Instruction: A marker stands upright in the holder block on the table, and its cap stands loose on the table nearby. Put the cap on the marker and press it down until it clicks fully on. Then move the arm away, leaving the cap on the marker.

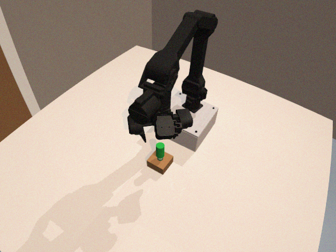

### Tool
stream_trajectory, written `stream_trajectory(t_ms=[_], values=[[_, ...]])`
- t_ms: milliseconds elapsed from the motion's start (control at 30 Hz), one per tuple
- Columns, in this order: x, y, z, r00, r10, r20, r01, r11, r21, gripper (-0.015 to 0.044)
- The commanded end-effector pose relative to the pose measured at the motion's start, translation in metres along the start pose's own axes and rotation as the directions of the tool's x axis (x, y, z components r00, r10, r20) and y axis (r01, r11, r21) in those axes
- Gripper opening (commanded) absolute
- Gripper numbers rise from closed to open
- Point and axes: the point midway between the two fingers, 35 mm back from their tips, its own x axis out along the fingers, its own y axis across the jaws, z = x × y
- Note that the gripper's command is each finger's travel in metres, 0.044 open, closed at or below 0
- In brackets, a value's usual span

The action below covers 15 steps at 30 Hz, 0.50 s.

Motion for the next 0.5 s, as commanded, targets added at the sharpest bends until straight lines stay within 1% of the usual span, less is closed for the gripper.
stream_trajectory(t_ms=[0,100,200,233,300,467], values=[[-0.0032,0.0023,-0.003,1.0,0.011,-0.012,-0.01,0.998,0.058,0.0388],[0.0002,0.0024,-0.0041,1.0,0.01,-0.012,-0.006,0.945,0.327,0.0309],[0.0037,0.0026,-0.0054,1.0,0.009,-0.012,0.0,0.81,0.587,0.023],[0.0047,0.0027,-0.0058,1.0,0.009,-0.012,0.001,0.761,0.649,0.0204],[0.0055,0.0027,-0.0061,1.0,0.008,-0.012,0.002,0.718,0.696,0.0151],[0.0055,0.0027,-0.0061,1.0,0.008,-0.012,0.002,0.718,0.696,0.002]])
